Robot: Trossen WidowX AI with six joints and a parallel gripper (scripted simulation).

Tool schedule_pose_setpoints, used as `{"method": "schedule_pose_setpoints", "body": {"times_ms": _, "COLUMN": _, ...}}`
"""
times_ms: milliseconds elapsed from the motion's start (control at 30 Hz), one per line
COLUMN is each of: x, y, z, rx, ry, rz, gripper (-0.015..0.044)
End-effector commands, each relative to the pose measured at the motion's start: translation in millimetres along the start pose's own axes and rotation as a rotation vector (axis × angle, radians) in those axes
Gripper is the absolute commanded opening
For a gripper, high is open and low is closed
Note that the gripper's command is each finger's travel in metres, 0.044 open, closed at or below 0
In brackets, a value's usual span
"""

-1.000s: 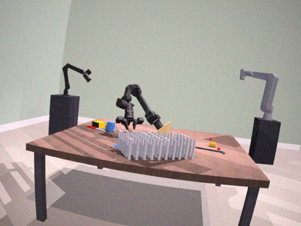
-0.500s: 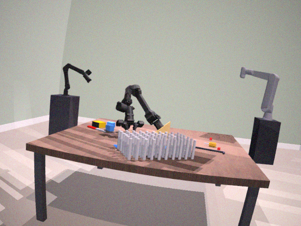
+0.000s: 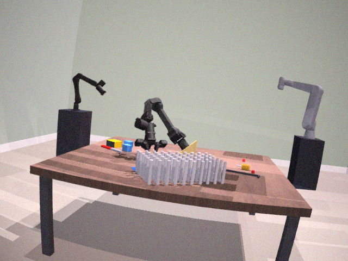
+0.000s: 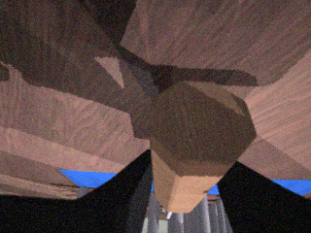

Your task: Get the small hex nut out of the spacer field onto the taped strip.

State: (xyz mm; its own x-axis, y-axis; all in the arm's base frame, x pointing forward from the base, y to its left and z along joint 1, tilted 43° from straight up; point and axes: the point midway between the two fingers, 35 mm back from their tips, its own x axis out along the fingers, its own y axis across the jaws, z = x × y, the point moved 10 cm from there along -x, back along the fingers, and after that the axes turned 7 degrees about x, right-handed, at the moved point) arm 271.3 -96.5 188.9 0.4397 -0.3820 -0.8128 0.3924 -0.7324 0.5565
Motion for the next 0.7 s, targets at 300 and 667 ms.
{"method": "schedule_pose_setpoints", "body": {"times_ms": 300, "x": 5, "y": 1, "z": -8, "rx": 0.007, "ry": 0.003, "rz": 0.003, "gripper": 0.0}}
{"method": "schedule_pose_setpoints", "body": {"times_ms": 667, "x": 10, "y": 0, "z": -14, "rx": 0.008, "ry": 0.003, "rz": 0.003, "gripper": 0.0}}
